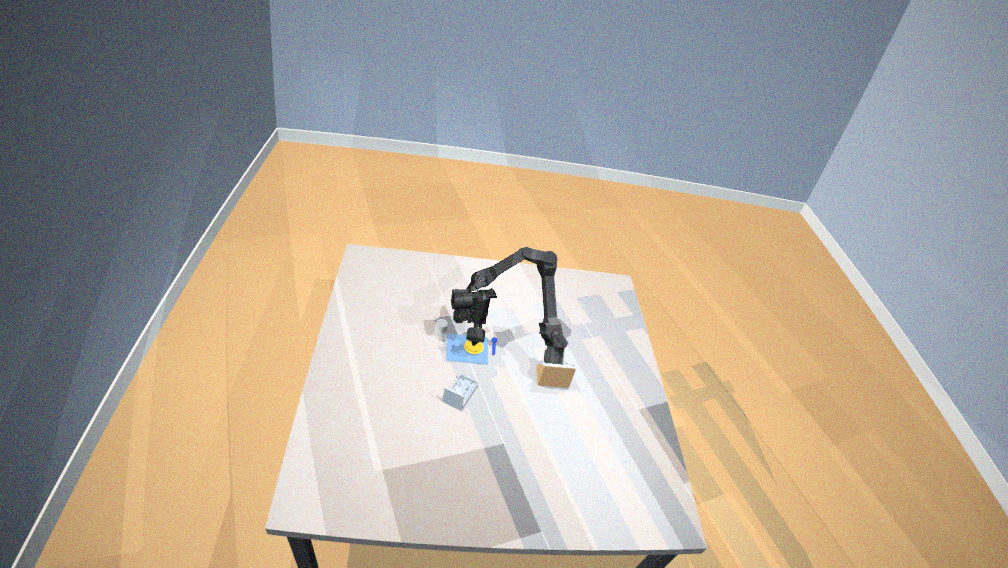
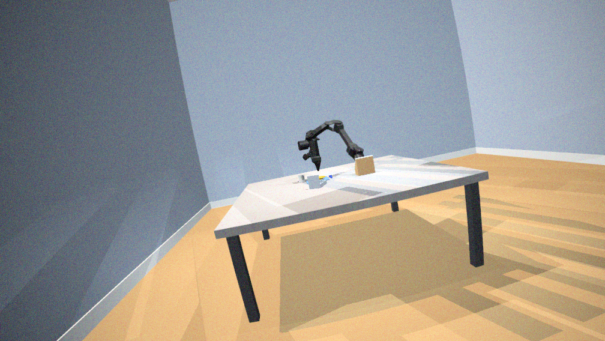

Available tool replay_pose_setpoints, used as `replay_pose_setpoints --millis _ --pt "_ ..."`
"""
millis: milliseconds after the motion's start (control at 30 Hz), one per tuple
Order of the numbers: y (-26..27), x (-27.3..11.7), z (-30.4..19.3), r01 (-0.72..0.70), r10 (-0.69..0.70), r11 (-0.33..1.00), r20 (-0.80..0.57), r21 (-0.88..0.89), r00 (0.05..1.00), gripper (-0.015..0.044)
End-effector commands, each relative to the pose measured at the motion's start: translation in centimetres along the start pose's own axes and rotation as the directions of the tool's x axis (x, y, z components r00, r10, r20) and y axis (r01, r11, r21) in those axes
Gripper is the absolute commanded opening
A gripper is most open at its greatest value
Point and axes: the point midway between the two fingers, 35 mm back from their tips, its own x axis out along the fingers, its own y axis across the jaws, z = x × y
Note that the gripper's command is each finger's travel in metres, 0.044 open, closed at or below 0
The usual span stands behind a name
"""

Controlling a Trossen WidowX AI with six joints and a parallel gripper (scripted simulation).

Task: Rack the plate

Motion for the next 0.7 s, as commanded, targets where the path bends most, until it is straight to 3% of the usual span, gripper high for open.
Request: replay_pose_setpoints --millis 0,667 --pt "0.0 0.3 -0.3 0.025 -0.026 0.999 -0.012 -0.039 1.000 0.0400" --pt "0.0 3.0 -0.2 0.024 -0.024 0.999 -0.012 -0.039 1.000 0.0400"
